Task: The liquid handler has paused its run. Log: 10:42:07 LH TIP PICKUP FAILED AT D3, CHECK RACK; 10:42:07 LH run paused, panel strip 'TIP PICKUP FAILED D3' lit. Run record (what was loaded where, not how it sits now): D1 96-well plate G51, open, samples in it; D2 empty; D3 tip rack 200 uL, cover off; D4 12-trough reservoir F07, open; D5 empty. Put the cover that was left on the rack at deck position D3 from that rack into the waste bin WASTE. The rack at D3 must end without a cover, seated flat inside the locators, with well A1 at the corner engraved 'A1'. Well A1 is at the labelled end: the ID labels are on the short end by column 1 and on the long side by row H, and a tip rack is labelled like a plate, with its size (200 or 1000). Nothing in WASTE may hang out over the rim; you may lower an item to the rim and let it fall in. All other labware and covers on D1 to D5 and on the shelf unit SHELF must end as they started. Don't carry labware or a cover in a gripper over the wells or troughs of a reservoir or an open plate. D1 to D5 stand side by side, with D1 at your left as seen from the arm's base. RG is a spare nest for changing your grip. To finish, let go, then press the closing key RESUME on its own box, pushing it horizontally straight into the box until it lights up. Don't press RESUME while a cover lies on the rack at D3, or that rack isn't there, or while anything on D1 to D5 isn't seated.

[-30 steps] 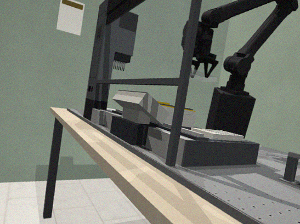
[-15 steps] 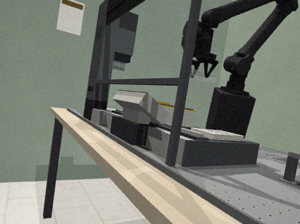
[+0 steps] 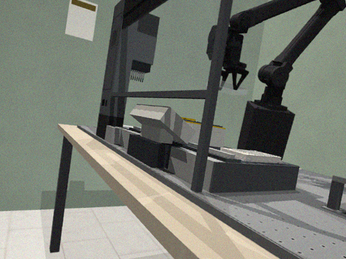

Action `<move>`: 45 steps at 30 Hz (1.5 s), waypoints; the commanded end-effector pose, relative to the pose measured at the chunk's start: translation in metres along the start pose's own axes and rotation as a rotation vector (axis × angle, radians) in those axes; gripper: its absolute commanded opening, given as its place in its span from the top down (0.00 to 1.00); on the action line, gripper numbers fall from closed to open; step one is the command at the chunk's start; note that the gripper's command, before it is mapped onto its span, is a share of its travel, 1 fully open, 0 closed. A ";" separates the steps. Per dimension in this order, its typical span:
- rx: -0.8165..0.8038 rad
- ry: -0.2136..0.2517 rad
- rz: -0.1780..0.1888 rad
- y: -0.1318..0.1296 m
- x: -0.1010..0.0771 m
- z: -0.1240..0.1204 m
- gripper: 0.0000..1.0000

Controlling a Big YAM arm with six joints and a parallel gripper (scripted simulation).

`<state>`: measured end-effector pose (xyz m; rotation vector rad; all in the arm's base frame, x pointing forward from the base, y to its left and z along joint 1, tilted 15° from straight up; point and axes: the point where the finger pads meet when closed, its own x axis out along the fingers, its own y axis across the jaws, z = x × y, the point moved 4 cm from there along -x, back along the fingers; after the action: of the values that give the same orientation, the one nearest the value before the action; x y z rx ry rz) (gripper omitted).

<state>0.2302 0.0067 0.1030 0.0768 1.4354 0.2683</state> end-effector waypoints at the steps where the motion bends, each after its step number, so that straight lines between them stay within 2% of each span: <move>1: -0.041 -0.042 -0.010 -0.019 -0.014 0.023 1.00; 12: -0.042 -0.044 -0.022 -0.079 -0.014 0.024 1.00; 15: -0.042 -0.043 -0.022 -0.083 -0.014 0.024 1.00; 45: -0.059 -0.040 -0.020 -0.079 -0.012 0.025 1.00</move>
<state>0.2377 -0.0616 0.0865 0.0649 1.4499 0.2855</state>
